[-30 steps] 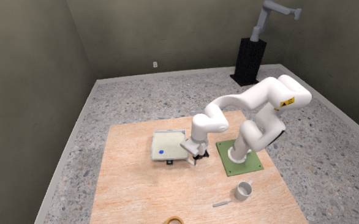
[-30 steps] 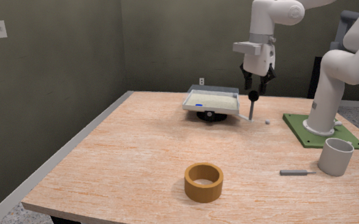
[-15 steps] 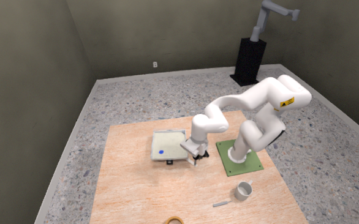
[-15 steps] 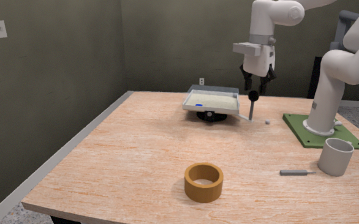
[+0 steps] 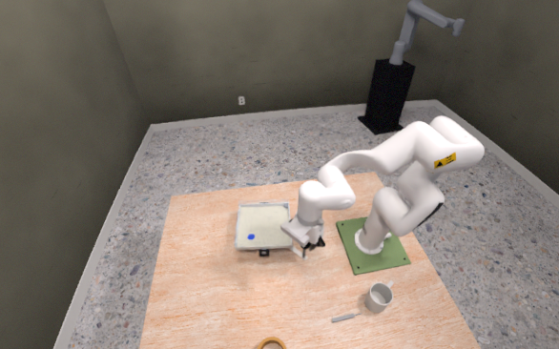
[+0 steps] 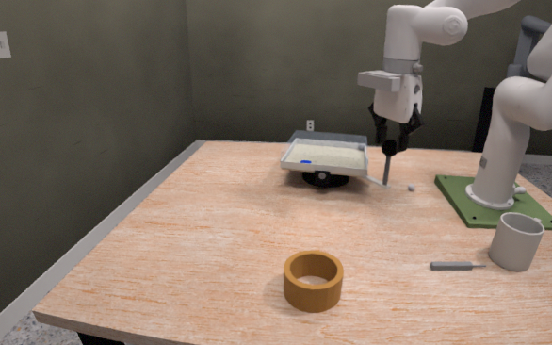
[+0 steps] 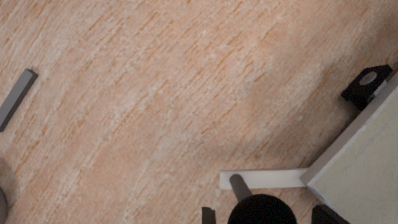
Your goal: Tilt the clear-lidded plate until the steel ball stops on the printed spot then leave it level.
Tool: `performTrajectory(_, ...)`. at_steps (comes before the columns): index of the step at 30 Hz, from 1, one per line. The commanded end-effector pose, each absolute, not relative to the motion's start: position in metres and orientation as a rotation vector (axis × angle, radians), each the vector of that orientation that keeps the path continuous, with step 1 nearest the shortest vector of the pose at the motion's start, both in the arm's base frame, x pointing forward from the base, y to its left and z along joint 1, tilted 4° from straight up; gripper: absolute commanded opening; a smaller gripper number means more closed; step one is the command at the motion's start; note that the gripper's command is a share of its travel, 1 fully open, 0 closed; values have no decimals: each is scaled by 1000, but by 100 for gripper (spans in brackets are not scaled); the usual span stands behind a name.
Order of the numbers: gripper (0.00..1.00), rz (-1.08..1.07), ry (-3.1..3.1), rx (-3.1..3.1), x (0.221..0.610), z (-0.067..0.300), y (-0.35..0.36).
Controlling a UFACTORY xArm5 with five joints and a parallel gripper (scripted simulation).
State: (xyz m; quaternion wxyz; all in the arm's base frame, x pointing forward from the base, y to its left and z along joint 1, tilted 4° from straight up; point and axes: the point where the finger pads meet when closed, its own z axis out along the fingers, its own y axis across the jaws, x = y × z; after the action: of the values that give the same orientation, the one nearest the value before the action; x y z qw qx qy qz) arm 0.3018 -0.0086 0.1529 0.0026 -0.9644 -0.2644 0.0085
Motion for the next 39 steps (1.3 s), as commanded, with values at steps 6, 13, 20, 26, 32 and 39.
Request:
performTrajectory(6, 62, 22, -830, -3026, 303, 144, -8)
performTrajectory(13, 62, 22, -830, -3026, 303, 139, -8)
performTrajectory(20, 62, 22, -830, -3026, 303, 135, -8)
performTrajectory(26, 62, 22, -830, -3026, 303, 133, -7)
performTrajectory(32, 62, 22, -830, -3026, 303, 132, -7)
performTrajectory(39, 62, 22, -830, -3026, 303, 132, -7)
